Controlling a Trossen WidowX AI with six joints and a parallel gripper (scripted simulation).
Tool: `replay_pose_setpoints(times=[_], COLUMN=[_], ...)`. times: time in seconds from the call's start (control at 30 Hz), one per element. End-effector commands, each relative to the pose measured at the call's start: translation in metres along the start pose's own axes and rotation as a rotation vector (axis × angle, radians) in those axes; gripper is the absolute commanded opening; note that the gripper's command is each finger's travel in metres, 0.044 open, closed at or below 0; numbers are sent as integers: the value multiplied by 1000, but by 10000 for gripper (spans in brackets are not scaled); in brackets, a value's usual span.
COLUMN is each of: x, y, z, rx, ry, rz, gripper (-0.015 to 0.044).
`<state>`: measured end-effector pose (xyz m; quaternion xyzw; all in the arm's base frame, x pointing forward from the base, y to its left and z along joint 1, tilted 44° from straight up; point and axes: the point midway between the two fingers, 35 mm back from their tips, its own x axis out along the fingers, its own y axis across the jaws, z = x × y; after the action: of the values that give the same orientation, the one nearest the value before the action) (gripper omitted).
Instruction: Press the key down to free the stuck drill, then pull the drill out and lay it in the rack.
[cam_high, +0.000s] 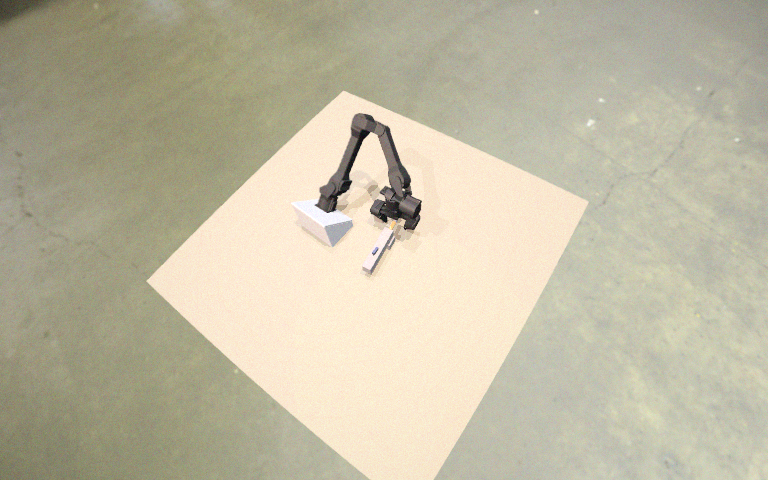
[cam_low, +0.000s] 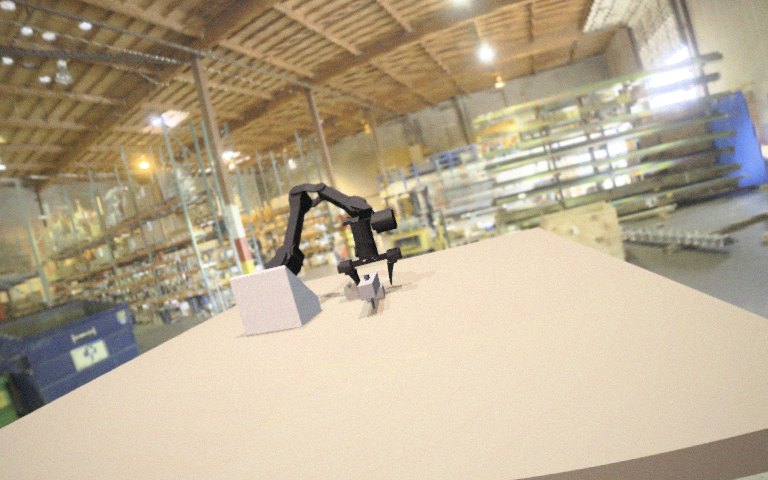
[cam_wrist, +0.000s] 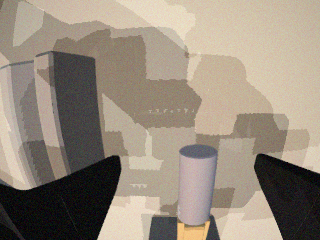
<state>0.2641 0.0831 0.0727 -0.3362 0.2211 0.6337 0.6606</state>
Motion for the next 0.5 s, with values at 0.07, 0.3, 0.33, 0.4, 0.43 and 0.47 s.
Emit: replay_pose_setpoints(times=[0.07, 0.3, 0.33, 0.4, 0.43, 0.47], x=[0, 0, 0, 0, 0, 0], y=[-1, -1, -1, -1, -1, -1], z=[0, 0, 0, 0, 0, 0], rx=[-2, -2, -2, -2, -2, -2], ry=[0, 0, 0, 0, 0, 0], rz=[-2, -2, -2, -2, -2, -2], gripper=[282, 99, 72, 39, 32, 26])
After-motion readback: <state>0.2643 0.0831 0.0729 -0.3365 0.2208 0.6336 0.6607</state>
